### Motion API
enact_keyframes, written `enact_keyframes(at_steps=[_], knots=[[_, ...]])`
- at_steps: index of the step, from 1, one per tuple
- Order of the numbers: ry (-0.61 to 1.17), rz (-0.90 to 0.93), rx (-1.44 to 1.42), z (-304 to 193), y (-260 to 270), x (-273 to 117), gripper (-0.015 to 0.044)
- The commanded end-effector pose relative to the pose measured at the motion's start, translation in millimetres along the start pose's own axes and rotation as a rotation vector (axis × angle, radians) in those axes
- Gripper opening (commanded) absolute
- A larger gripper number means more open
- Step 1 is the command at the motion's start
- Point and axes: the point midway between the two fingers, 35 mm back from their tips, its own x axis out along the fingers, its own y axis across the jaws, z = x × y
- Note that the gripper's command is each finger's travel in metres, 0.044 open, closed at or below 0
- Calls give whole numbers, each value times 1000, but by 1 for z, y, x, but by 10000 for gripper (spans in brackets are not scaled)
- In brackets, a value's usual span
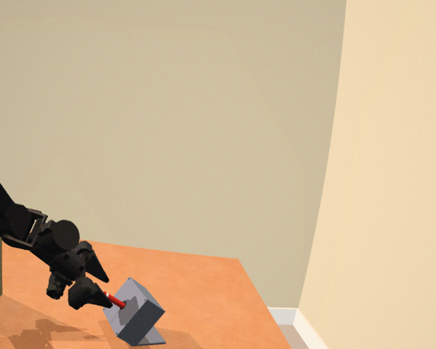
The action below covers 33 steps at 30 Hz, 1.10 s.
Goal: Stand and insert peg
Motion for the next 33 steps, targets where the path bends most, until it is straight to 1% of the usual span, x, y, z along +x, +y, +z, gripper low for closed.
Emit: enact_keyframes(at_steps=[1, 33], knots=[[-3, 1, 2, 0, 0, -4, 440], [1, 0, 1, -3, 2, -33, 440]])
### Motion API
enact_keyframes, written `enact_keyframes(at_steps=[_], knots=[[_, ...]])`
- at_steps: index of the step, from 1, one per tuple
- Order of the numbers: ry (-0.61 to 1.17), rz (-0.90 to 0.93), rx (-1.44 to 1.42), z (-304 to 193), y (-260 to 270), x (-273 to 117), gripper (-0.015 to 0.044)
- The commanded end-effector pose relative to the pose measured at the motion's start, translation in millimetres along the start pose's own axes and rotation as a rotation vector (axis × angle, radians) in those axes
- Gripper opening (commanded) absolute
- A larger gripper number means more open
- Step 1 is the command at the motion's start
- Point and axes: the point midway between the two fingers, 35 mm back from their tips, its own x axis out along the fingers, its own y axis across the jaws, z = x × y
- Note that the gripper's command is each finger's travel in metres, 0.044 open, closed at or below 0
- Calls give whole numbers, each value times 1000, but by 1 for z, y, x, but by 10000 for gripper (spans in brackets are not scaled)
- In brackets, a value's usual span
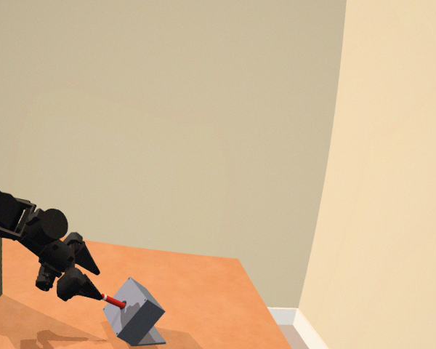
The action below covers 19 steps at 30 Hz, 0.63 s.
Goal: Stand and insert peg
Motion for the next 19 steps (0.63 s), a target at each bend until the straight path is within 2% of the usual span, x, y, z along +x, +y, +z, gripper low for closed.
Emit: enact_keyframes(at_steps=[1, 19], knots=[[-3, 1, 3, 1, 0, -3, 440], [0, 1, 2, -1, 0, -19, 440]])
